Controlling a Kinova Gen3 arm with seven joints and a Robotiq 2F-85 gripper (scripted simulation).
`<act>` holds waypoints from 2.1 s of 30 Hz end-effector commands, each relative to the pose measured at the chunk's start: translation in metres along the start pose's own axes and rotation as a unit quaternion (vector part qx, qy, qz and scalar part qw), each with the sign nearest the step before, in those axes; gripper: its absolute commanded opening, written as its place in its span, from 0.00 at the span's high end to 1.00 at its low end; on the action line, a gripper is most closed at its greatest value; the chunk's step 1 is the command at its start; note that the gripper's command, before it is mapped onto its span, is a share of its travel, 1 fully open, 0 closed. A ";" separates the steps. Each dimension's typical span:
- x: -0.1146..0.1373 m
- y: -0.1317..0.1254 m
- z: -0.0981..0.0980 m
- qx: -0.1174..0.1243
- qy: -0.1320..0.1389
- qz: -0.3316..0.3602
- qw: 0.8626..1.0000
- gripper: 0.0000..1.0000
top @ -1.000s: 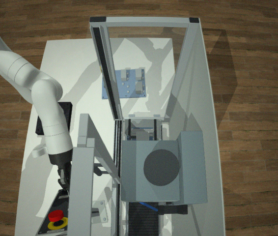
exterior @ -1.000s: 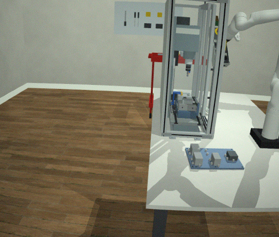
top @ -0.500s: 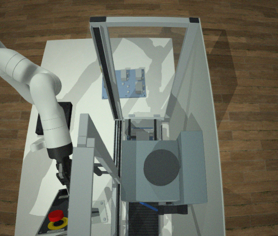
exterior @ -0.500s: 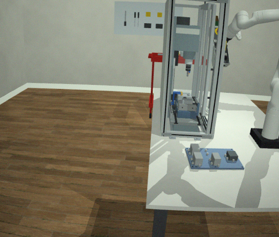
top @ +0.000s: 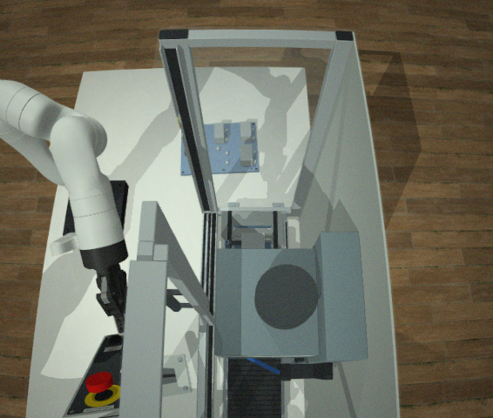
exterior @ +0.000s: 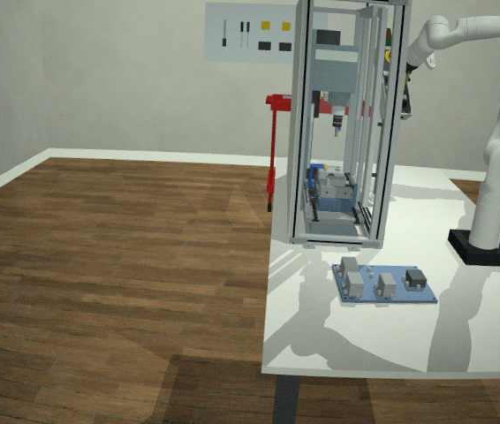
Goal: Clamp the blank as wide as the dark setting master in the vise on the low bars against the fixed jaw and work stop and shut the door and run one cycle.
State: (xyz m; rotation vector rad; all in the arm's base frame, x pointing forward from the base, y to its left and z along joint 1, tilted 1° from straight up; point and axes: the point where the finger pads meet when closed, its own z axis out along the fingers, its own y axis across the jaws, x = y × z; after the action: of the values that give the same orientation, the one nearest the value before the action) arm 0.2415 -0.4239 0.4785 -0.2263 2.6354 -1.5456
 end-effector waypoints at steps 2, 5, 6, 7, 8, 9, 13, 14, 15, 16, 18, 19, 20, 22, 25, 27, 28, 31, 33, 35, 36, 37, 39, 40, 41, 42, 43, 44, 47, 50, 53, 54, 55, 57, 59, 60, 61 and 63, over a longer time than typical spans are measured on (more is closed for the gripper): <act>0.000 -0.001 -0.021 0.000 0.000 0.000 1.000 0.90; 0.000 -0.001 -0.021 0.000 0.000 0.000 1.000 0.90; 0.000 -0.001 -0.021 0.000 0.000 0.000 1.000 0.90; 0.000 -0.001 -0.021 0.000 0.000 0.000 1.000 0.90; 0.000 -0.001 -0.021 0.000 0.000 0.000 1.000 0.90; 0.000 -0.001 -0.021 0.000 0.000 0.000 1.000 0.90; 0.000 -0.001 -0.021 0.000 0.000 0.000 1.000 0.90; 0.000 -0.001 -0.027 0.000 0.000 0.000 1.000 0.90; 0.000 -0.001 -0.032 0.000 0.000 0.000 1.000 0.90; 0.000 -0.001 -0.038 0.000 0.000 0.000 1.000 0.90; 0.000 -0.001 -0.049 0.000 0.000 0.000 1.000 0.90; 0.000 -0.001 -0.049 0.000 0.000 0.000 1.000 0.90; 0.000 -0.001 -0.049 0.000 0.000 0.000 1.000 0.90; 0.000 -0.001 -0.049 0.000 0.000 0.000 1.000 0.90; 0.000 -0.001 -0.049 0.000 0.000 0.000 1.000 0.90; 0.000 -0.001 -0.049 0.000 0.000 0.000 1.000 0.90; 0.000 -0.001 -0.049 0.000 0.000 0.000 1.000 0.90; 0.000 -0.001 -0.049 0.000 0.000 0.000 1.000 0.90; 0.000 -0.001 -0.049 0.000 0.000 0.000 1.000 0.90; 0.000 -0.001 -0.049 0.000 0.000 0.000 1.000 0.90; 0.000 -0.001 -0.049 0.000 0.000 0.000 1.000 0.90; 0.000 -0.001 -0.049 0.000 0.000 0.000 1.000 0.90; 0.000 -0.001 -0.049 0.000 0.000 0.000 1.000 0.90; 0.000 -0.001 -0.049 0.000 0.000 0.000 1.000 0.90; 0.000 -0.001 -0.049 0.000 0.000 0.000 1.000 0.90; 0.000 -0.001 -0.049 0.000 0.000 0.000 1.000 0.90; 0.000 -0.001 -0.049 0.000 0.000 0.000 1.000 0.90; 0.000 -0.001 -0.049 0.000 0.000 0.000 1.000 0.90; 0.000 -0.001 -0.049 0.000 0.000 0.000 1.000 0.90; 0.000 -0.001 -0.049 0.000 0.000 0.000 1.000 0.90; 0.000 -0.001 -0.049 0.000 0.000 0.000 1.000 0.90; 0.000 -0.001 -0.049 0.000 0.000 0.000 1.000 0.90; 0.000 -0.001 -0.049 0.000 0.000 0.000 1.000 0.90; 0.000 -0.001 -0.049 0.000 0.000 0.000 1.000 0.90; 0.000 -0.001 -0.049 0.000 0.000 0.000 1.000 0.90; 0.000 -0.001 -0.049 0.000 0.000 0.000 1.000 0.90; 0.000 -0.001 -0.049 0.000 0.000 0.000 1.000 0.90; 0.000 -0.001 -0.049 0.000 0.000 0.000 1.000 0.90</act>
State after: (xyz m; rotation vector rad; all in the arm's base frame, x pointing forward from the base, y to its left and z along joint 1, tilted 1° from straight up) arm 0.2346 -0.3816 0.5025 -0.2259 2.6358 -1.5457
